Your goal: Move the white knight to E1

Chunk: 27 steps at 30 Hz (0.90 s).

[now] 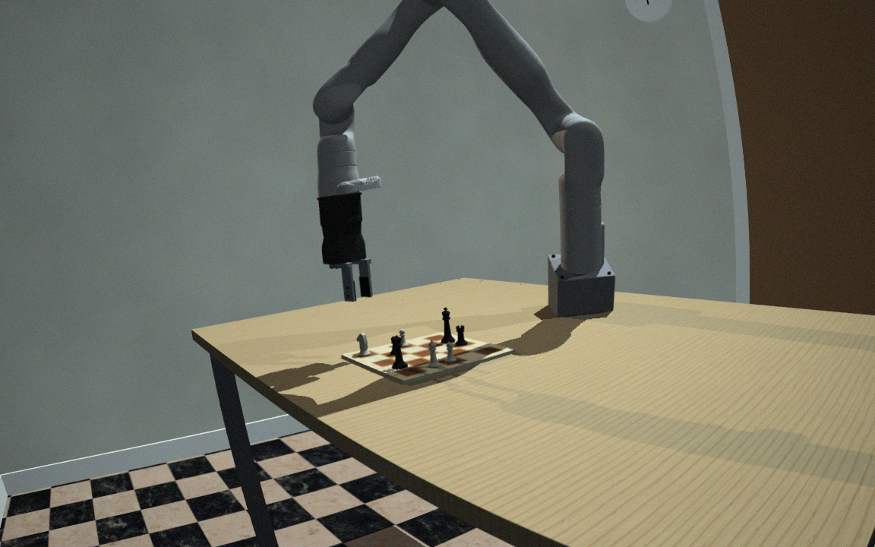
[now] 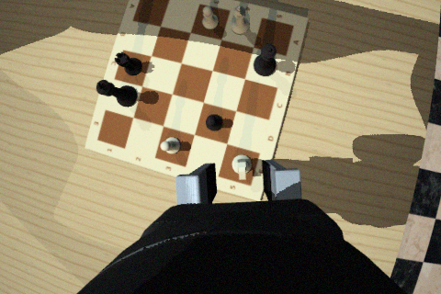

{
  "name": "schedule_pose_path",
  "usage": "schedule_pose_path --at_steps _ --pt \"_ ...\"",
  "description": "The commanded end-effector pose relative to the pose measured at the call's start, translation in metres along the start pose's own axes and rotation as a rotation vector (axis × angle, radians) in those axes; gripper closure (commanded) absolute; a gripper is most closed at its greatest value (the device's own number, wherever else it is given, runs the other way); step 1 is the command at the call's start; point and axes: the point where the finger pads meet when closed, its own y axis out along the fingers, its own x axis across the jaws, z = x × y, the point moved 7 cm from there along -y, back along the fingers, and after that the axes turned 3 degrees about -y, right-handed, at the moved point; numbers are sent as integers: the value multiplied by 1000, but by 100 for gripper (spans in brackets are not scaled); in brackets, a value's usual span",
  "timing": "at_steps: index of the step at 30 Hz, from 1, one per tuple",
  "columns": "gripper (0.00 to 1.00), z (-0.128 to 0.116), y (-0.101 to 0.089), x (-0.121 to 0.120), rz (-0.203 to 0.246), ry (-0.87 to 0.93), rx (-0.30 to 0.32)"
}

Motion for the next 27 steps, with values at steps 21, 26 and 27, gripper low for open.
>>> schedule_pose_path --at_steps 21,26,27 --pt "27 -1 21 1 -3 -1 0" --pt "27 -1 30 1 -3 -1 0" --pt "27 -1 31 1 -3 -1 0"
